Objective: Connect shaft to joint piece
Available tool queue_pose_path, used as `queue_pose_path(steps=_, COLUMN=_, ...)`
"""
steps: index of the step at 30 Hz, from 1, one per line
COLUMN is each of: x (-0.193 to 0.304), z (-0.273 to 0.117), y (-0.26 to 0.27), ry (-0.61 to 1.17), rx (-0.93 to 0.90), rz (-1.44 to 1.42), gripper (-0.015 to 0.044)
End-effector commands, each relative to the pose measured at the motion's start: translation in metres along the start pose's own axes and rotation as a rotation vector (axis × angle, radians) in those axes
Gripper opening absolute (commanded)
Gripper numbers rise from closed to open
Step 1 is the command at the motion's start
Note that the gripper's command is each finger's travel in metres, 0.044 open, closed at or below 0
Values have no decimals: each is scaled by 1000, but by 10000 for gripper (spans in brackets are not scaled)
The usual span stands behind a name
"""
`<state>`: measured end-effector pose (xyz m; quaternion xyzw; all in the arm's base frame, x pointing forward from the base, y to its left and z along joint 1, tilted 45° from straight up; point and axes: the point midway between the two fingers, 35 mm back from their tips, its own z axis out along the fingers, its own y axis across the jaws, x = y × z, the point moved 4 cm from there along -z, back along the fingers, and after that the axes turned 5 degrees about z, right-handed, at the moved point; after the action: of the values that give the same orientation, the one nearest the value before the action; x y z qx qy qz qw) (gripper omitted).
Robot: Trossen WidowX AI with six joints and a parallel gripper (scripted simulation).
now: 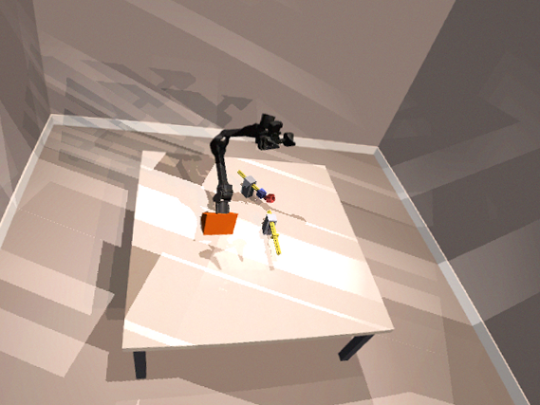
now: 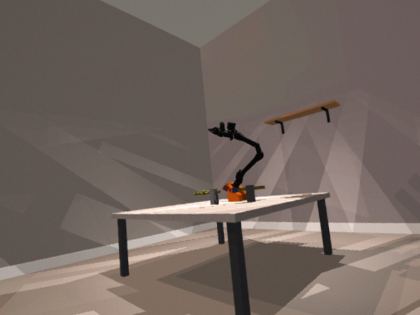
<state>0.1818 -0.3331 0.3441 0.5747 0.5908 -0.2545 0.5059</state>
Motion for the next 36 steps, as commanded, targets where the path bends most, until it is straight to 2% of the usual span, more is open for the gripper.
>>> queue_pose_path(steps=1, x=22, z=8, y=18, ry=121, rx=-61, rz=-88, gripper=440)
queue_pose_path(steps=18, x=112, z=16, y=74, ry=560, rx=-297, rz=-373, gripper=440)
queue_pose_path(steps=36, x=208, z=-15, y=120, ry=1019, rx=-563, rz=-612, gripper=440)
